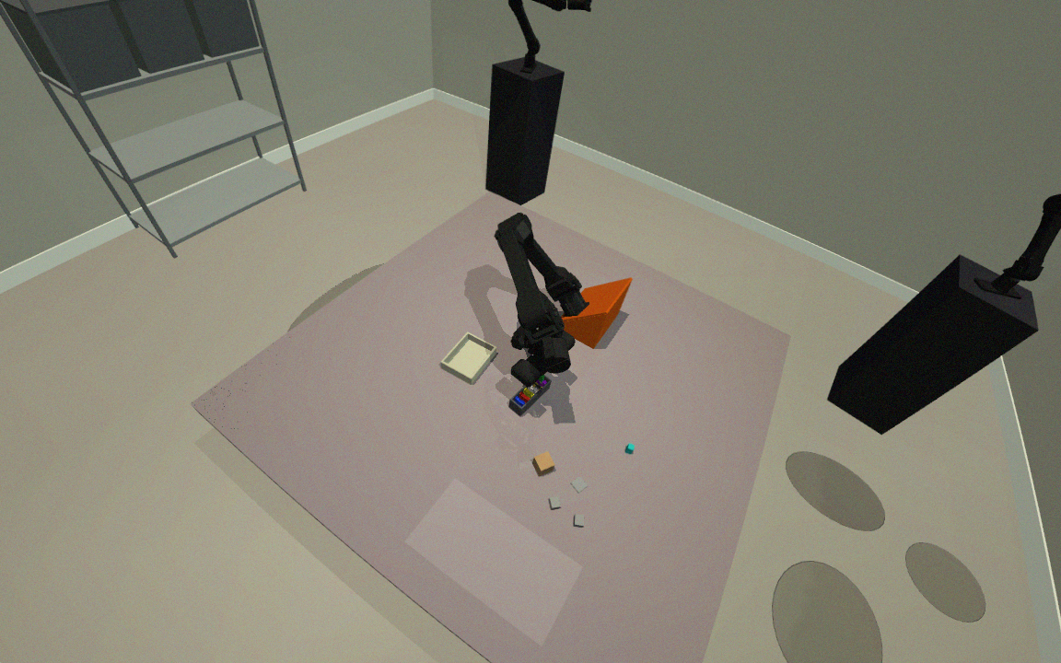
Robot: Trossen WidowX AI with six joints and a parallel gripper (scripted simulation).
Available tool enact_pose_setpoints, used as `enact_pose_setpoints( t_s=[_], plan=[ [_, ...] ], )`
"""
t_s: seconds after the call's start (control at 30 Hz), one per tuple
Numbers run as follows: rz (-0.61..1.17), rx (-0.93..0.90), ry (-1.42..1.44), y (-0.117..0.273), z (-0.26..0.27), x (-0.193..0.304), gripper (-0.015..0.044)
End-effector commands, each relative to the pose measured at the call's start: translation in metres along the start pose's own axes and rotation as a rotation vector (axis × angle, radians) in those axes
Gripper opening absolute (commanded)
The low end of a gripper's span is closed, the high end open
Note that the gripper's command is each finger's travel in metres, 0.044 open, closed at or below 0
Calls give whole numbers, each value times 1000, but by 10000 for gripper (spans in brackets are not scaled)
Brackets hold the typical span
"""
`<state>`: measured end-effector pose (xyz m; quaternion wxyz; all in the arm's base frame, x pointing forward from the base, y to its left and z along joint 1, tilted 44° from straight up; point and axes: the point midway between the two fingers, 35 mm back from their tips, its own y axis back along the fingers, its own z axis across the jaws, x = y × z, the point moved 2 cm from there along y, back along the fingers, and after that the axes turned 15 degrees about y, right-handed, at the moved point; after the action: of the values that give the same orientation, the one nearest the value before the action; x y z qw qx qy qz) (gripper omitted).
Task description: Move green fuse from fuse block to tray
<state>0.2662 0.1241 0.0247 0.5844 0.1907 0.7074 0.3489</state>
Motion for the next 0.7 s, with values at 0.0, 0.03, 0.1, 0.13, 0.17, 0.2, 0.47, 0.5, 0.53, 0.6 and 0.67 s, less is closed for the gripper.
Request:
enact_pose_setpoints(
  t_s=[0.0, 0.03, 0.1, 0.13, 0.17, 0.2, 0.47, 0.5, 0.53, 0.6, 0.67],
  plan=[
    [7, -5, -5, 9, 1, 1, 0],
    [7, -5, -5, 11, 1, 1, 0],
    [7, -5, -5, 14, 1, 1, 0],
    [7, -5, -5, 14, 1, 1, 0],
    [7, -5, -5, 15, 1, 1, 0],
    [7, -5, -5, 15, 1, 1, 0],
    [22, -8, -1, 16, 12, -37, 0],
    [24, -8, -1, 17, 14, -44, 0],
    [25, -9, 0, 17, 15, -52, 0],
    [27, -10, 0, 17, 18, -67, 0],
    [28, -11, 0, 17, 19, -82, 0]
  ],
)
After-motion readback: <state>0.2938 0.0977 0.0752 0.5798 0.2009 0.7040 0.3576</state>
